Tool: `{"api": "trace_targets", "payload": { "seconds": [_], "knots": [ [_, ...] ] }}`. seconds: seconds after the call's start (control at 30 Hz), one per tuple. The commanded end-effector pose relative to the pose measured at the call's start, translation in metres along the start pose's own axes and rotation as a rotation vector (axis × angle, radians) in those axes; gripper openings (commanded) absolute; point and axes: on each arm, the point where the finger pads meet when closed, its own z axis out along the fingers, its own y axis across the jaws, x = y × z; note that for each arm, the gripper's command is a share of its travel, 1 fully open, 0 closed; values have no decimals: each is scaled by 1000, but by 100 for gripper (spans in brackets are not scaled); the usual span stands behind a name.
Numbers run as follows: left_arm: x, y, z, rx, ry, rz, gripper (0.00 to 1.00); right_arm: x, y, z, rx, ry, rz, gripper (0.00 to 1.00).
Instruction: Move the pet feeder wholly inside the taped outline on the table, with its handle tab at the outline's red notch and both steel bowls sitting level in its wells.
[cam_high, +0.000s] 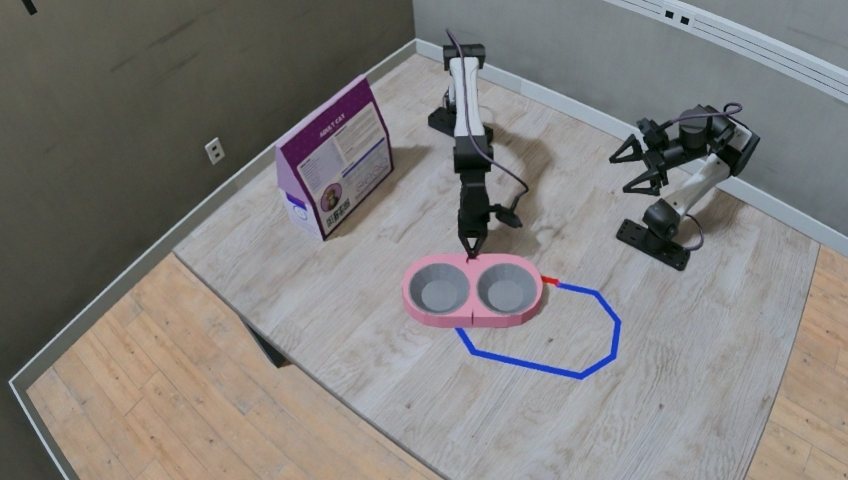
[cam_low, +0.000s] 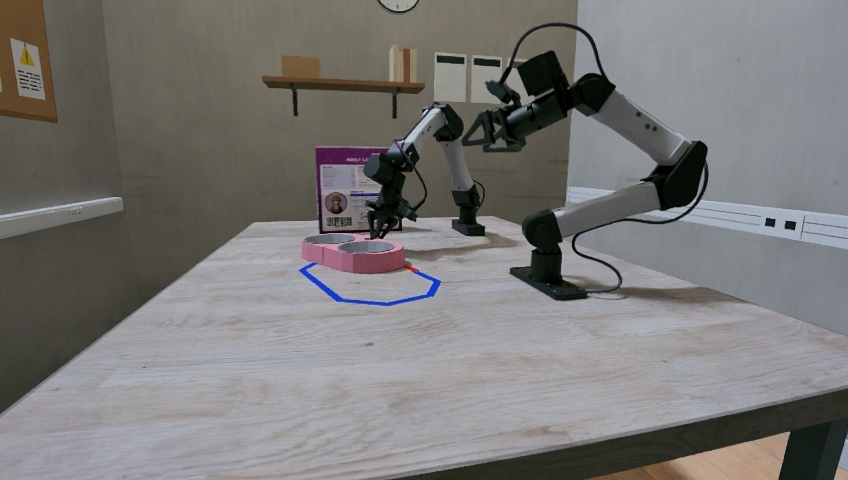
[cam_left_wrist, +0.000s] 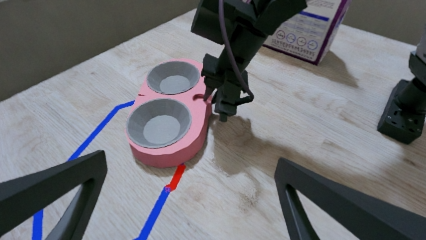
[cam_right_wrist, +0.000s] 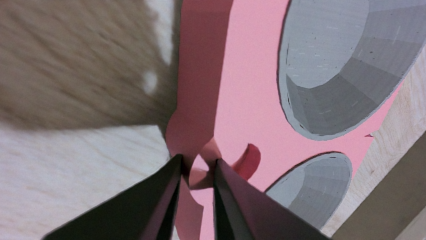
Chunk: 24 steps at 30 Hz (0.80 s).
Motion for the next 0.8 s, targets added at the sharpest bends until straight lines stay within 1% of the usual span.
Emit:
{"api": "trace_targets", "payload": {
  "seconds": [0.0,0.07,0.13,0.17,0.2,0.23,0.4,0.6,0.67,0.73,0.77],
  "knots": [
    [-5,0,-1,2,-10,-1,100,-3,-4,7,-7,22,47,13],
    [-5,0,-1,2,-10,-1,100,-10,-6,8,-9,31,65,13],
    [-5,0,-1,2,-10,-1,100,-16,-16,9,26,6,30,13],
    [-5,0,-1,2,-10,-1,100,-15,-13,9,11,20,46,13],
    [-5,0,-1,2,-10,-1,100,-20,-18,10,27,6,32,13],
    [-5,0,-1,2,-10,-1,100,-19,-15,10,12,21,49,13],
    [-5,0,-1,2,-10,-1,100,-31,-20,12,18,14,46,13],
    [-5,0,-1,2,-10,-1,100,-36,-19,14,-3,38,77,13],
    [-5,0,-1,2,-10,-1,100,-43,-28,15,29,15,57,13],
    [-5,0,-1,2,-10,-1,100,-43,-22,15,0,39,79,13],
    [-5,0,-1,2,-10,-1,100,-48,-30,16,29,20,64,13]
  ]
}}
